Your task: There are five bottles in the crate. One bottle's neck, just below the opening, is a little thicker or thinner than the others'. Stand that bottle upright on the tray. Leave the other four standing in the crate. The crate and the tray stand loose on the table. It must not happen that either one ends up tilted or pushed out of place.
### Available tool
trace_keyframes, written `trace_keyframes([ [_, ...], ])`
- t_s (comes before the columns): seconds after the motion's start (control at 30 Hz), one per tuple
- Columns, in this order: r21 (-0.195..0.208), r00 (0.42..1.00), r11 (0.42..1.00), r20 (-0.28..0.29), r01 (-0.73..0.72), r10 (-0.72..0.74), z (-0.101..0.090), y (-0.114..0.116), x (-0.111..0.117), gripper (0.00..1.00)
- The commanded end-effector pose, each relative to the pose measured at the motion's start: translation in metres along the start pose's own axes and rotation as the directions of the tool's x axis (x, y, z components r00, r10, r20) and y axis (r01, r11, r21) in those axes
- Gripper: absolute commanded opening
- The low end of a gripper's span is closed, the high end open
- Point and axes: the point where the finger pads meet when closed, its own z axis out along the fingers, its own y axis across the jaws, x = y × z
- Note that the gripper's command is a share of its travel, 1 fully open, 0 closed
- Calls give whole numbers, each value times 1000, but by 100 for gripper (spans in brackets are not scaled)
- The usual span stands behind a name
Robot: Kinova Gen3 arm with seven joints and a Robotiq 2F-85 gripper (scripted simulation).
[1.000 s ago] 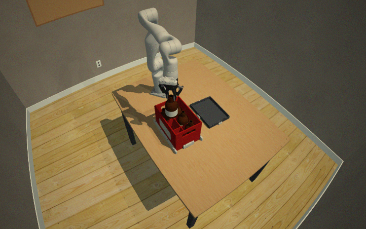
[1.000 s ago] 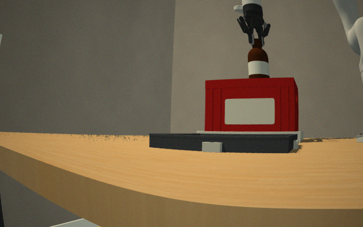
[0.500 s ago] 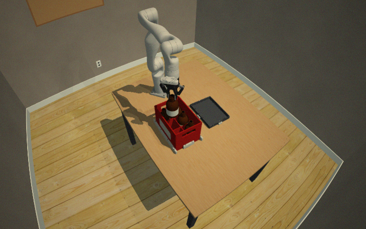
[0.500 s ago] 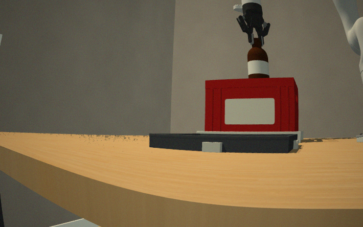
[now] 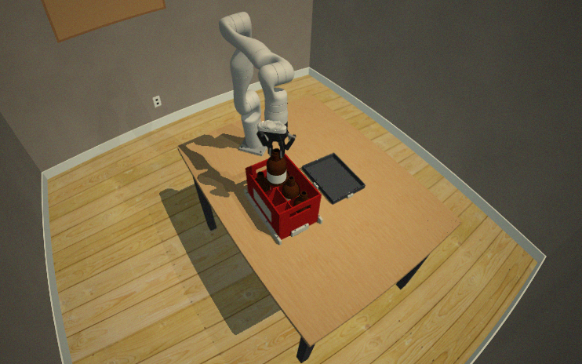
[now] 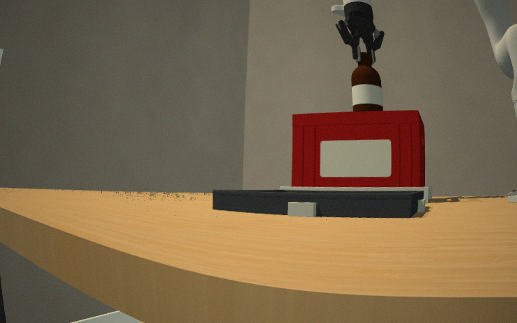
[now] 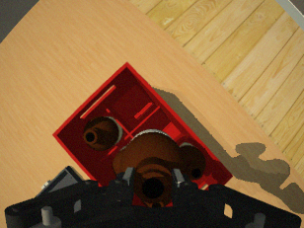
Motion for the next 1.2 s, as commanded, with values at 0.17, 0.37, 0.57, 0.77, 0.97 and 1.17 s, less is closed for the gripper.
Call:
trace_keyframes([
  [0.17,2,1000,1000,-1,4,-4,-1,-6,-7,0],
  [0.37,2,1000,1000,-1,4,-4,-1,-10,-11,0],
  [0.57,2,1000,1000,-1,4,-4,-1,-15,-17,0],
  [0.77,2,1000,1000,-1,4,-4,-1,-21,-25,0],
  [0.97,2,1000,1000,-1,4,-4,-1,-26,-30,0],
  [1.17,2,1000,1000,-1,4,-4,-1,-33,-38,0],
])
